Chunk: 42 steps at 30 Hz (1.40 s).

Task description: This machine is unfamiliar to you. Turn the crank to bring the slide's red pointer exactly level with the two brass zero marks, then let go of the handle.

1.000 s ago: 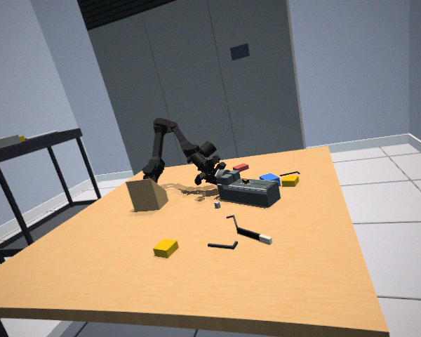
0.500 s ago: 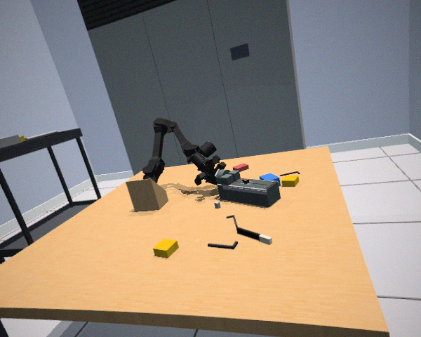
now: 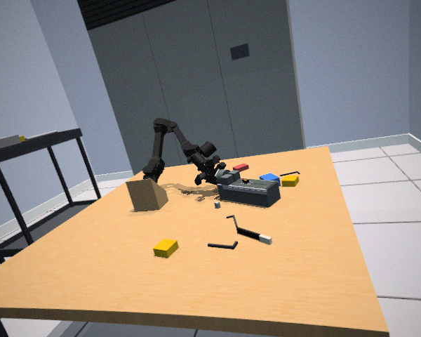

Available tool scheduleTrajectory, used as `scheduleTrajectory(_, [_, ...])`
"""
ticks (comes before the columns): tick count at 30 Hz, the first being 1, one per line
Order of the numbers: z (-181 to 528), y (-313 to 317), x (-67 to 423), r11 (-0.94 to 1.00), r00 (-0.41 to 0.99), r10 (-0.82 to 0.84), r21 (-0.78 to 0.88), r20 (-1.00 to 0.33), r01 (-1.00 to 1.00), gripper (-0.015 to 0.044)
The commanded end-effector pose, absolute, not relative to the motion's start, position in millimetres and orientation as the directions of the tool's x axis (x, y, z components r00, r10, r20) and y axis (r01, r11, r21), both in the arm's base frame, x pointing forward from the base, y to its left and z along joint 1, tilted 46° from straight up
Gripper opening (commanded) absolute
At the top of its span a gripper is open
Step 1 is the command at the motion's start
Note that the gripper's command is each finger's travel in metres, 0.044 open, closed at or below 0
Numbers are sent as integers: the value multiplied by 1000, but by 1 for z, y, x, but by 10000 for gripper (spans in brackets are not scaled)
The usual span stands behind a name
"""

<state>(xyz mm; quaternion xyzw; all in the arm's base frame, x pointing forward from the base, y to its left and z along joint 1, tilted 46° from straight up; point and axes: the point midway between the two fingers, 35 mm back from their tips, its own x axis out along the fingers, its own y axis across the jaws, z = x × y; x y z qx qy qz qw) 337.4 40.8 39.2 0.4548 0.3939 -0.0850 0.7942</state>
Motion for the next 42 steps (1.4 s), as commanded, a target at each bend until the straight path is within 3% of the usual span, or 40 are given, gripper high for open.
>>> scheduleTrajectory(1, [39,41,337,572,675,223,655,-703,493,0])
scheduleTrajectory(5, [39,41,337,572,675,223,655,-703,493,0])
scheduleTrajectory(22, [39,41,337,572,675,223,655,-703,493,440])
scheduleTrajectory(42, [94,-20,336,576,670,218,647,-710,499,440])
